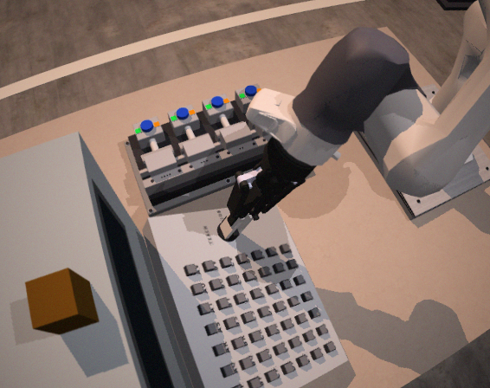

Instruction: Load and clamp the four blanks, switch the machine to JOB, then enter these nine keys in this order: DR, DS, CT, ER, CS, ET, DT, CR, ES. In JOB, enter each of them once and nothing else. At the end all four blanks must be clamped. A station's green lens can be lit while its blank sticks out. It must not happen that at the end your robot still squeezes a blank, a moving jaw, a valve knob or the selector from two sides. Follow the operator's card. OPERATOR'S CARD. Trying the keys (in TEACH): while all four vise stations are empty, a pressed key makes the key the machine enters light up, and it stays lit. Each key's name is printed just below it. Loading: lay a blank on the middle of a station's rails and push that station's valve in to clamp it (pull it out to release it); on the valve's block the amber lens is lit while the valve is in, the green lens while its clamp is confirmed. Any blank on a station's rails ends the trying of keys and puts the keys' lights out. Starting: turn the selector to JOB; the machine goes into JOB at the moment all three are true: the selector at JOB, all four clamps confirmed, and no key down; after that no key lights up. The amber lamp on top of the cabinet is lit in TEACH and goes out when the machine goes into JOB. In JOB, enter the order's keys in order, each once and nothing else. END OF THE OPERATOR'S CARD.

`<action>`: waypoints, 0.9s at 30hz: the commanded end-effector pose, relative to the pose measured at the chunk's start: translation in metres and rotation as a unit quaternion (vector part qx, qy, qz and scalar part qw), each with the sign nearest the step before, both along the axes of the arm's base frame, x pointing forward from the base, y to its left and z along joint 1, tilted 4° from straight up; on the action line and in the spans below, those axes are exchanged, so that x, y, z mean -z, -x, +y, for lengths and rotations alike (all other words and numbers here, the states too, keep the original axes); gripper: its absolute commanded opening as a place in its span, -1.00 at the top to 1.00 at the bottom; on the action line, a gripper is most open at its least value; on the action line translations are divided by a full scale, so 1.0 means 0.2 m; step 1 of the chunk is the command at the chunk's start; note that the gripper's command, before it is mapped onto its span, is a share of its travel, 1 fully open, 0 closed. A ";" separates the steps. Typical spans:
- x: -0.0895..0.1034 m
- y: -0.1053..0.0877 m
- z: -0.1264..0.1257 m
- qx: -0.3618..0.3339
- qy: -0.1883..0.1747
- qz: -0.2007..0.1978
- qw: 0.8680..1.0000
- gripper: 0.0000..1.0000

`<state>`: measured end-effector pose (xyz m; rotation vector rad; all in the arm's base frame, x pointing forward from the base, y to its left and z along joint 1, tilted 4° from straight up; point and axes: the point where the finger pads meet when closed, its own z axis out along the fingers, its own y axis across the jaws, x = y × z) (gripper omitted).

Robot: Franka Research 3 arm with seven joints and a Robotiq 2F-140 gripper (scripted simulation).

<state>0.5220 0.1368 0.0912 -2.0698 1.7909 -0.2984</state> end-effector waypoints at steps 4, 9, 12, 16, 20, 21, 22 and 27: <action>0.00 0.00 0.00 0.034 0.008 0.010 0.999 1.00; 0.00 0.00 0.00 0.034 0.008 0.010 0.999 1.00; 0.00 0.00 0.00 0.034 0.008 0.010 0.999 1.00; 0.00 0.00 0.00 0.034 0.008 0.010 0.999 1.00; 0.00 0.00 0.00 0.034 0.008 0.010 0.999 0.33; 0.00 0.00 0.00 0.034 0.008 0.010 0.999 0.33; 0.00 0.00 0.00 0.034 0.008 0.010 0.999 0.33; 0.00 0.00 0.00 0.034 0.008 0.010 0.999 0.33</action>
